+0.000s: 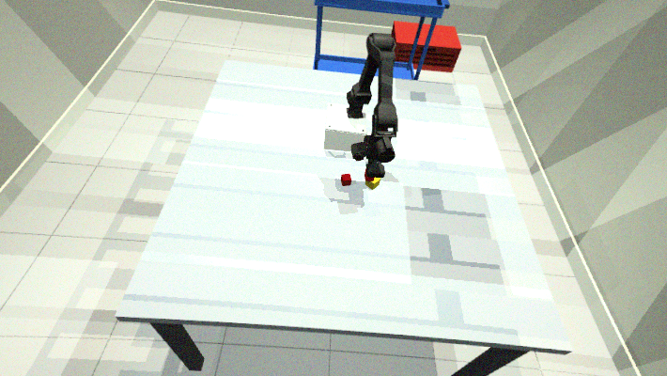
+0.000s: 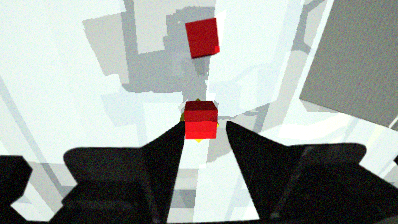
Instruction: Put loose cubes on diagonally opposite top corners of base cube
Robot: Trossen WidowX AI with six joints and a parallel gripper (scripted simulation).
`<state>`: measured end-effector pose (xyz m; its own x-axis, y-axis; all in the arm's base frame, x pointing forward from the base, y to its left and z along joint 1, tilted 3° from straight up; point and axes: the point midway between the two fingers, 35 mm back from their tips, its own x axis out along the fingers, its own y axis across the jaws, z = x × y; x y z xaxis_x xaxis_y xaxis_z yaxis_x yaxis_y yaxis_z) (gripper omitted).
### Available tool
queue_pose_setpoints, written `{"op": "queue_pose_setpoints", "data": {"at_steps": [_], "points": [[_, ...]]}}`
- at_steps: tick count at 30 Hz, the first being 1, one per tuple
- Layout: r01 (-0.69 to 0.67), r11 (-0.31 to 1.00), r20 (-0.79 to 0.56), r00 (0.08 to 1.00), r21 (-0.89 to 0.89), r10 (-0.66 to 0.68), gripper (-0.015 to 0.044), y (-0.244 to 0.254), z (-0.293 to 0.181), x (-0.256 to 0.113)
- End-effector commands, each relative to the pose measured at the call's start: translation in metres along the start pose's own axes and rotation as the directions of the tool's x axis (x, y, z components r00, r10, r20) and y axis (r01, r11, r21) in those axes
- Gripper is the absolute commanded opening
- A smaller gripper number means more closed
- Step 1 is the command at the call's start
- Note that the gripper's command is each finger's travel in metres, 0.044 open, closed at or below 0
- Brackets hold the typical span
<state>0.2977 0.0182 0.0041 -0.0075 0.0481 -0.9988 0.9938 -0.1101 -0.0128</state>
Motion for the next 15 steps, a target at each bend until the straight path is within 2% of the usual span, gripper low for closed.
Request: {"op": "queue_pose_setpoints", "data": {"at_steps": [1,15], "points": [[-0.017,1.0,-0.002,1.0,-0.004,0.017,0.0205,0.0041,-0.0007,-0.0082],[-0.017,1.0,-0.002,1.0,-0.004,0.017,0.0205,0.0041,-0.0007,-0.0159]]}}
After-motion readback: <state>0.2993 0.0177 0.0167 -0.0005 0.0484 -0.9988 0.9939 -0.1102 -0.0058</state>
